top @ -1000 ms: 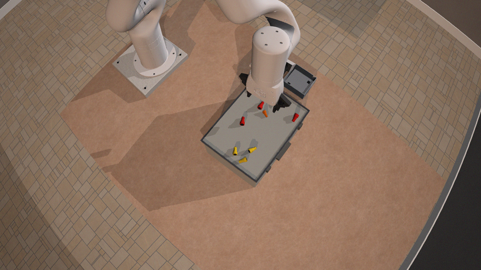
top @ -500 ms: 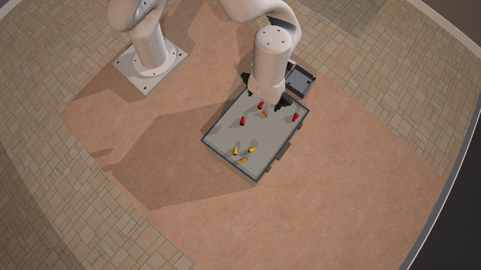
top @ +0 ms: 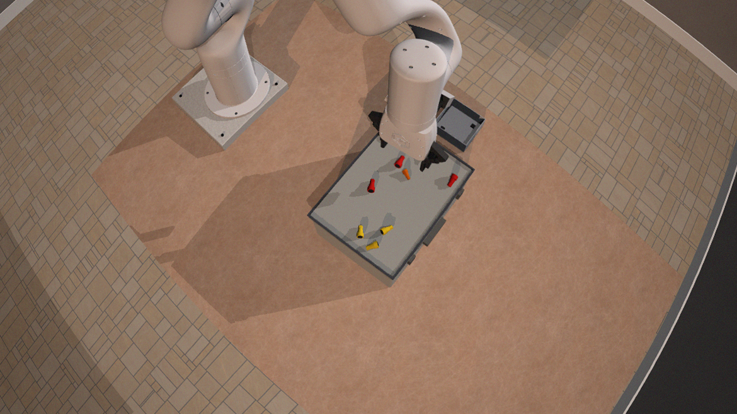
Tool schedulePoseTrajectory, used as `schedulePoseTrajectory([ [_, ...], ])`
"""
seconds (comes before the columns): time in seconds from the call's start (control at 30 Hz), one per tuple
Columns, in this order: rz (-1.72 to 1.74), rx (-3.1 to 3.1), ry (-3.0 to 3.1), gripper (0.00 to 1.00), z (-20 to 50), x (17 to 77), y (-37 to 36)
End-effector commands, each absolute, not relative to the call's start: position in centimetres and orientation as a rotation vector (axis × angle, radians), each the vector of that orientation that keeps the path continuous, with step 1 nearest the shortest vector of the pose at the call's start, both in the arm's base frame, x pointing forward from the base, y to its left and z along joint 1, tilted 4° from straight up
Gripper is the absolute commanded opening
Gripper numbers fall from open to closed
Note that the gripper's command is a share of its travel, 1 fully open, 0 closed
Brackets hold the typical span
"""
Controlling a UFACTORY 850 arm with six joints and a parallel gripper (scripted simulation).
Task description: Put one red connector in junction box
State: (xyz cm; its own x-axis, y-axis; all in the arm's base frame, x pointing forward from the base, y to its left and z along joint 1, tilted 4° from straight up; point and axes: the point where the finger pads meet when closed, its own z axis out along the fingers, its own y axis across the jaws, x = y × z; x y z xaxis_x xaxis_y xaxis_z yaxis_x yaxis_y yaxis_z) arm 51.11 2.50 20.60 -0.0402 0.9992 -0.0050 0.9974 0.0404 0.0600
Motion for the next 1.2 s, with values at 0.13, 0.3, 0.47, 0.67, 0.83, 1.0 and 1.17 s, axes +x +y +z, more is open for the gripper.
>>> schedulePoseTrajectory([
  [0.13, 0.064, 2.144, 2.232, 1.0, 20.7, 51.2, 2.5],
  [0.3, 0.064, 2.144, 2.232, 1.0, 20.7, 51.2, 2.5],
  [0.47, 0.064, 2.144, 2.232, 1.0, 20.7, 51.2, 2.5],
  [0.67, 0.064, 2.144, 2.232, 1.0, 20.7, 51.2, 2.5],
  [0.83, 0.064, 2.143, 2.232, 1.0, 20.7, 51.3, 2.5],
  [1.0, 0.064, 2.136, 2.239, 1.0, 20.8, 52.4, 2.9],
  [1.17, 0.064, 2.121, 2.253, 1.0, 21.0, 55.0, 3.7],
])
